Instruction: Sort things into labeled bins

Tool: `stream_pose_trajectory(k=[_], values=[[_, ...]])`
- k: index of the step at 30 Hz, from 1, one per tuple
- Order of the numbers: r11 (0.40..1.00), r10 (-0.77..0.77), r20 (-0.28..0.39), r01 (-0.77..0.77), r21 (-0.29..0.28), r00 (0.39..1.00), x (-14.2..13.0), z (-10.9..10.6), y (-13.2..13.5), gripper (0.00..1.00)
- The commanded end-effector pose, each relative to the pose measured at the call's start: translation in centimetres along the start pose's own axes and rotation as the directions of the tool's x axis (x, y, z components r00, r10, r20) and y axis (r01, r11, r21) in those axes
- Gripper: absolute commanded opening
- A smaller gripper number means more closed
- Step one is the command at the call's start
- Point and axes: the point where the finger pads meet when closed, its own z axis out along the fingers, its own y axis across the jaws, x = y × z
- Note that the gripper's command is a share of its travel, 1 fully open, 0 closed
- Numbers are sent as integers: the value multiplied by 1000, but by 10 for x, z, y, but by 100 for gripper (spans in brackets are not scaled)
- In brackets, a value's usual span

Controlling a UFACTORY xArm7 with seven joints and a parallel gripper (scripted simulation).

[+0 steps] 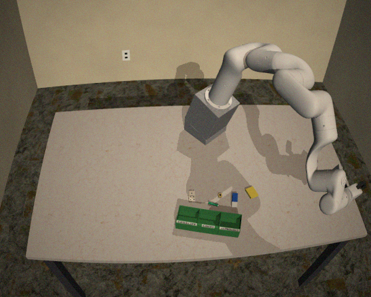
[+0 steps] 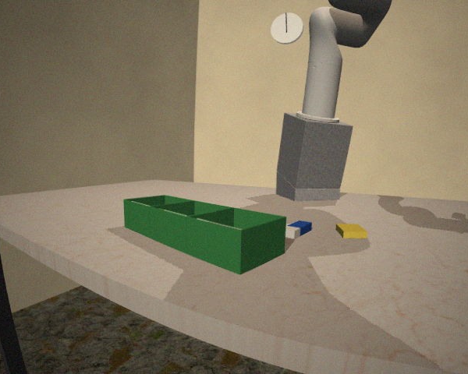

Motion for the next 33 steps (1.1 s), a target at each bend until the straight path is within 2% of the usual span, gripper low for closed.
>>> stream_pose_trajectory(k=[1, 17, 18, 19, 22, 24, 29, 31, 32, 33], values=[[1000, -5, 2, 5, 0, 1000, -1, -1, 3, 100], [1000, -5, 2, 5, 0, 1000, -1, -1, 3, 100], [999, -47, -24, 47, 8, 999, 4, -6, -1, 7], [997, -72, 14, 72, 29, 997, 0, -13, -5, 7], [986, -150, 40, 147, 73, 988, -1, -28, -16, 7], [986, -150, 40, 147, 73, 988, -1, -28, -16, 7], [948, -290, 49, 279, 154, 956, 3, -54, -37, 7], [948, -290, 49, 279, 154, 956, 3, -54, -37, 7], [931, -331, 45, 319, 179, 942, 5, -60, -42, 7], [931, -331, 45, 319, 179, 942, 5, -60, -42, 7]])
